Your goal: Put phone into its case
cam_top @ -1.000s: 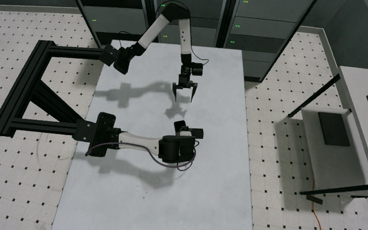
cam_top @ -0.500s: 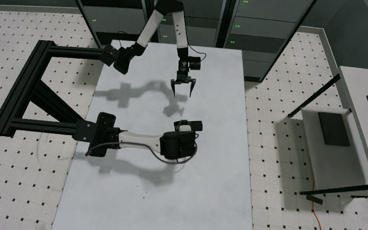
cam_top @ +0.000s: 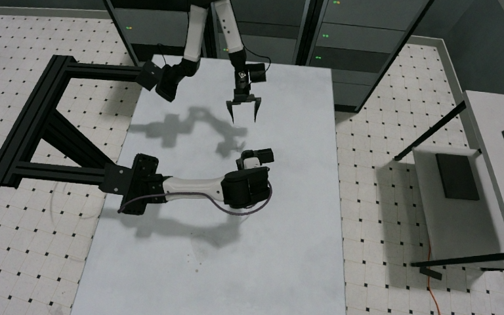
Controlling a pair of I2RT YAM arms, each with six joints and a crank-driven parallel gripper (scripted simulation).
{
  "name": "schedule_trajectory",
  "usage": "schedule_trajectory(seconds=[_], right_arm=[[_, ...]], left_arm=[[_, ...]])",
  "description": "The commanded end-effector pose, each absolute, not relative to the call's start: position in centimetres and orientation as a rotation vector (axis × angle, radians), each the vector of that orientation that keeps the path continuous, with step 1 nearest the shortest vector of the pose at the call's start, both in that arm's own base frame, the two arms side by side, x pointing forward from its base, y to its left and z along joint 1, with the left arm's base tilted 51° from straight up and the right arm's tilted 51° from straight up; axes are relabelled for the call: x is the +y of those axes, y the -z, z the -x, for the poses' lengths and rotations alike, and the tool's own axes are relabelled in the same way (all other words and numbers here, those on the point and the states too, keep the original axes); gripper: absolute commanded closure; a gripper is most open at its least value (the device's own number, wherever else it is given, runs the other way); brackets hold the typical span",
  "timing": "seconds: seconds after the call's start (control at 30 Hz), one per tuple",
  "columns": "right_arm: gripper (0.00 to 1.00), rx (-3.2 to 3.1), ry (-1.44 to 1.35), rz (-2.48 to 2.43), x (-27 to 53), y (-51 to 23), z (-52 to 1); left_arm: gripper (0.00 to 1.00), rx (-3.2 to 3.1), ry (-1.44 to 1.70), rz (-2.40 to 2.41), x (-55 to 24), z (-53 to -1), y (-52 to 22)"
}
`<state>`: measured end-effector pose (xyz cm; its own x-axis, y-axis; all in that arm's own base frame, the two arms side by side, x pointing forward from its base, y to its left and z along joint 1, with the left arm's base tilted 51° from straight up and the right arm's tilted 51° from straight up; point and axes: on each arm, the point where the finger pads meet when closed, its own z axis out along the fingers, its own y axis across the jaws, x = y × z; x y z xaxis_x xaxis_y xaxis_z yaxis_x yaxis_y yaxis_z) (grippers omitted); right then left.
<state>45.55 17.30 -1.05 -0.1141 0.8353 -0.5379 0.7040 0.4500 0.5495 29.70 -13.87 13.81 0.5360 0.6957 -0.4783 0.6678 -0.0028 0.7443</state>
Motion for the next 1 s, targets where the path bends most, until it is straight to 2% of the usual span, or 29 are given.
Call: schedule_trajectory(seconds=[0.0, 0.23, 0.4, 0.63, 0.87, 0.97], right_arm=[[0.63, 1.858, -0.193, -1.304, 18.1, 1.3, -45.5], [0.63, 1.822, -0.227, -1.320, 17.0, -0.7, -46.6], [0.63, 1.846, -0.205, -1.316, 16.5, 1.8, -47.4], [0.63, 1.830, -0.220, -1.312, 16.7, 0.8, -47.6], [0.63, 1.839, -0.211, -1.304, 17.7, -1.0, -45.2], [0.63, 1.848, -0.209, -1.301, 17.2, -0.5, -45.7]], left_arm=[[0.00, 1.171, -0.049, -1.686, -13.8, -29.2, -14.3], [0.00, 1.155, -0.048, -1.689, -13.9, -29.2, -14.5], [0.00, 1.162, -0.051, -1.686, -13.8, -29.5, -14.3], [0.00, 1.161, -0.050, -1.687, -13.7, -29.3, -14.5], [0.00, 1.153, -0.059, -1.681, -13.7, -29.5, -14.7], [0.00, 1.153, -0.059, -1.681, -13.7, -29.5, -14.7]])
